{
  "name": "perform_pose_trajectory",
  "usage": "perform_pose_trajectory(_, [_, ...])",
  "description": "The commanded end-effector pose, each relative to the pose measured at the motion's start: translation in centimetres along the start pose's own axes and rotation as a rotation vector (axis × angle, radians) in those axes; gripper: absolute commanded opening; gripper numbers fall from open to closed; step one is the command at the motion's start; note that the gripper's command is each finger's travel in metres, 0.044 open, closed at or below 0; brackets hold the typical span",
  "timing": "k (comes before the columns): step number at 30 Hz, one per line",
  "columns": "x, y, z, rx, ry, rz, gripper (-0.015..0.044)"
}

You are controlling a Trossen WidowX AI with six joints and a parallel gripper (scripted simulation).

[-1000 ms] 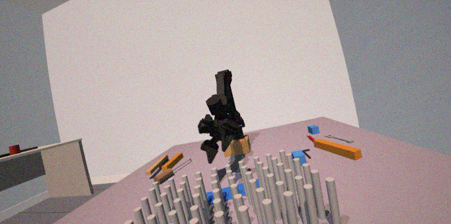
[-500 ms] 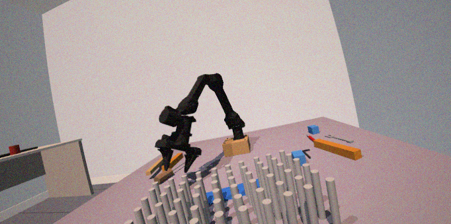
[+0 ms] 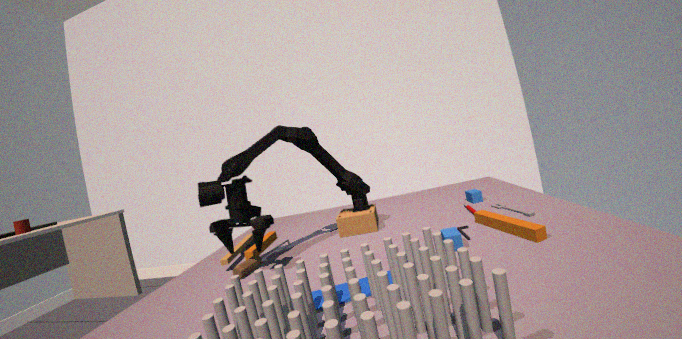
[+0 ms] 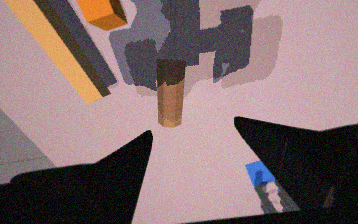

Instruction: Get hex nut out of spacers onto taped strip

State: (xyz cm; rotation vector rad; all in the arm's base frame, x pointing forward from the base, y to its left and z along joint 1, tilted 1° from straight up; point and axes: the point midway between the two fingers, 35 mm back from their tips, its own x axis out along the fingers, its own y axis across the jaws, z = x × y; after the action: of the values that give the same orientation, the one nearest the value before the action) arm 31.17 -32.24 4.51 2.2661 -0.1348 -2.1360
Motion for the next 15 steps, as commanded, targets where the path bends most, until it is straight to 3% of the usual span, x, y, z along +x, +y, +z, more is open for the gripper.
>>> perform_pose_trajectory(1, [-0.42,1.86,2.3,0.222,-0.06,-0.042,0.044])
perform_pose_trajectory(15, [-0.41,2.63,2.51,0.222,-0.06,-0.041,0.044])
